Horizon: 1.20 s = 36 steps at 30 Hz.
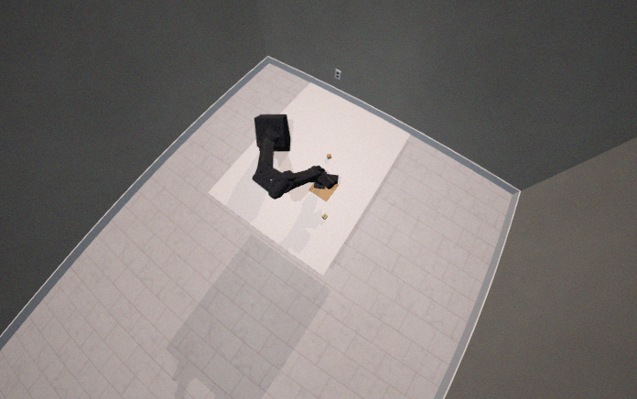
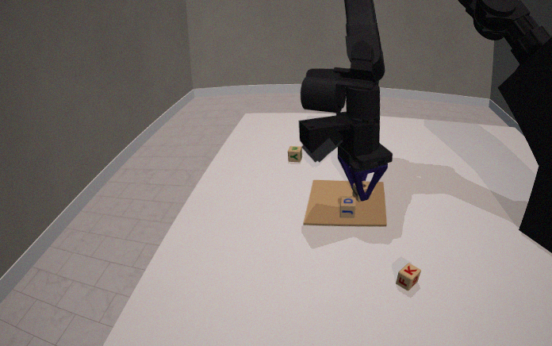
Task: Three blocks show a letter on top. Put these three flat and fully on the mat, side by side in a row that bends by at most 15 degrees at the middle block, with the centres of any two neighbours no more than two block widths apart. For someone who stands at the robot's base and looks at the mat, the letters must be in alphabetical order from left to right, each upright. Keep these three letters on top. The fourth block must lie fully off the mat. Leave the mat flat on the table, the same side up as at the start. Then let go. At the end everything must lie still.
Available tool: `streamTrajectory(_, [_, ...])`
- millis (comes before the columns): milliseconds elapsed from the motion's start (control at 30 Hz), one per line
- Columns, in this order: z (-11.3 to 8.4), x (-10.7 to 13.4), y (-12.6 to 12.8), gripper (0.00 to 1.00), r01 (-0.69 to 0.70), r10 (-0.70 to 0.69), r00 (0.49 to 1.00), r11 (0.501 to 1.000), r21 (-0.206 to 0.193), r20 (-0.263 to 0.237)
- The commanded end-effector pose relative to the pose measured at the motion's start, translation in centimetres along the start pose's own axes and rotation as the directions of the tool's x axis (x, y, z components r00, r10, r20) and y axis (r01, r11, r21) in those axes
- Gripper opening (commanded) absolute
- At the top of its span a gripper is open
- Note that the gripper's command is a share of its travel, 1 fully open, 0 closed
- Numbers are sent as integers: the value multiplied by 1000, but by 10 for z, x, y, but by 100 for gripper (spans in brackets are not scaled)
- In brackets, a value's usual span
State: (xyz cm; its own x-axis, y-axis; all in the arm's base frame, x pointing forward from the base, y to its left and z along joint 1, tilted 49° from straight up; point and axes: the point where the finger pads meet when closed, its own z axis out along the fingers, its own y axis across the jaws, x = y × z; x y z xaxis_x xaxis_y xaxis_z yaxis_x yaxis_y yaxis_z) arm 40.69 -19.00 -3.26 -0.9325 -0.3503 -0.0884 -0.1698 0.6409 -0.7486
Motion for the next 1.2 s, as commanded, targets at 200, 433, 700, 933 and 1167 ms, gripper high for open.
streamTrajectory(200, [4,1,3,20,12,-12,1000,1000,-5,-2])
streamTrajectory(433, [4,1,3,20,12,-12,1000,1000,-5,-2])
streamTrajectory(700, [4,1,3,20,12,-12,1000,1000,-5,-2])
streamTrajectory(933, [-24,-4,3,20,6,-6,1000,1000,-2,17])
streamTrajectory(1167, [-73,-5,2,20,2,-2,1000,1000,0,19])
